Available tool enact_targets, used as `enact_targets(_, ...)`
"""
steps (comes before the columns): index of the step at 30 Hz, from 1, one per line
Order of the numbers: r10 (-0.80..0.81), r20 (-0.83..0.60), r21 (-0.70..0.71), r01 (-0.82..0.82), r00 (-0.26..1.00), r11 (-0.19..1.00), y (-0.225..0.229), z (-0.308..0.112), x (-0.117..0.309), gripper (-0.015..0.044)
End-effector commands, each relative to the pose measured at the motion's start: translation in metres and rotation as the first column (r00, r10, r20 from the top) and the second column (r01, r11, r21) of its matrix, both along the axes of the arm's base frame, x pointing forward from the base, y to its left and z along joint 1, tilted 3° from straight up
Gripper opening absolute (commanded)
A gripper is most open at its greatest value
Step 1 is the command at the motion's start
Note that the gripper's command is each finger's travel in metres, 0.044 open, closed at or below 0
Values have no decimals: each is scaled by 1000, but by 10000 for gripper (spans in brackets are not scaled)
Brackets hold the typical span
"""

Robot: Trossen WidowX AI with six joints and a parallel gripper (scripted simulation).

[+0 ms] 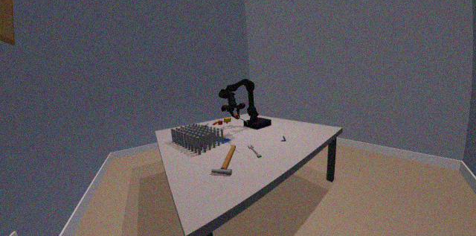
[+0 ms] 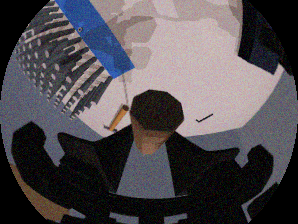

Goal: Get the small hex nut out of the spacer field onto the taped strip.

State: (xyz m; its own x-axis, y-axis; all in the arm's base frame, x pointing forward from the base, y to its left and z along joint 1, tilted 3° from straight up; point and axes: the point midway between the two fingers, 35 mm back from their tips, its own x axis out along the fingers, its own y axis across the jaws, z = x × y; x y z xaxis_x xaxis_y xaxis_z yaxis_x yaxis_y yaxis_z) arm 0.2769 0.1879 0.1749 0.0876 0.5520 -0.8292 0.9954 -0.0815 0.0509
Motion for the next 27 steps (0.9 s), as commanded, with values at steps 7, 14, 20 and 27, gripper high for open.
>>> enact_targets(7,202,7,10,-202,979,979,59,8,-19,0)
enact_targets(14,335,15,6,-335,942,942,99,9,-37,0)
enact_targets(20,443,20,2,-443,896,896,133,10,-58,0)
enact_targets(27,563,27,-4,-563,826,827,169,9,-88,0)
